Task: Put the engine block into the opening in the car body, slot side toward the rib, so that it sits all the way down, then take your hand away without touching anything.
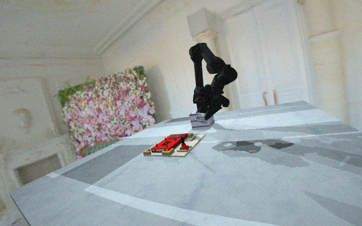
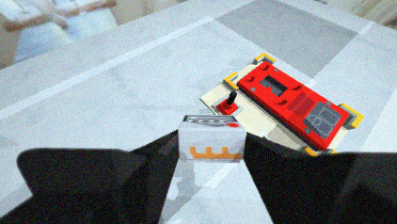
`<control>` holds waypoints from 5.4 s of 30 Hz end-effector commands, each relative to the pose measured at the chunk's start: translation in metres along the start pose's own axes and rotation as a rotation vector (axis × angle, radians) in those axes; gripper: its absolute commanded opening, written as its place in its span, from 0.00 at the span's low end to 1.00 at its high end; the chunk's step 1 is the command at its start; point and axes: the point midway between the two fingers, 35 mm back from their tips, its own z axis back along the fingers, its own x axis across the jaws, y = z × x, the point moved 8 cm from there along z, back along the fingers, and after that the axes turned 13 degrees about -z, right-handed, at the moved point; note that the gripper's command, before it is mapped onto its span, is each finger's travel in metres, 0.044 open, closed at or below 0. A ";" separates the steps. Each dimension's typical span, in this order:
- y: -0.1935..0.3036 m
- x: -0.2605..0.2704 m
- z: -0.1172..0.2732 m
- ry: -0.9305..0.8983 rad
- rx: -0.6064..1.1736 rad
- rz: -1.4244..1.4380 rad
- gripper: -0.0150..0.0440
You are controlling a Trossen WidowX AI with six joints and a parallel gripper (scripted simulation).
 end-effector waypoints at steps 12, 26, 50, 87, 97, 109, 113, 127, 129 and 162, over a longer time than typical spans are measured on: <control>0.030 -0.007 -0.015 -0.032 -0.145 -0.006 0.25; 0.047 -0.011 -0.035 -0.032 -0.145 -0.005 0.25; 0.077 -0.018 -0.070 -0.032 -0.144 -0.005 0.25; 0.086 -0.020 -0.080 -0.034 -0.155 0.001 1.00; 0.088 -0.020 -0.039 -0.031 -0.142 -0.005 1.00; 0.089 -0.021 -0.039 -0.034 -0.145 0.005 1.00; 0.089 -0.021 -0.039 -0.034 -0.145 0.005 1.00; 0.080 -0.017 -0.044 0.014 -0.064 -0.149 1.00; 0.077 -0.016 -0.045 0.033 -0.037 -0.205 1.00; 0.013 0.000 -0.057 0.464 0.331 -1.168 1.00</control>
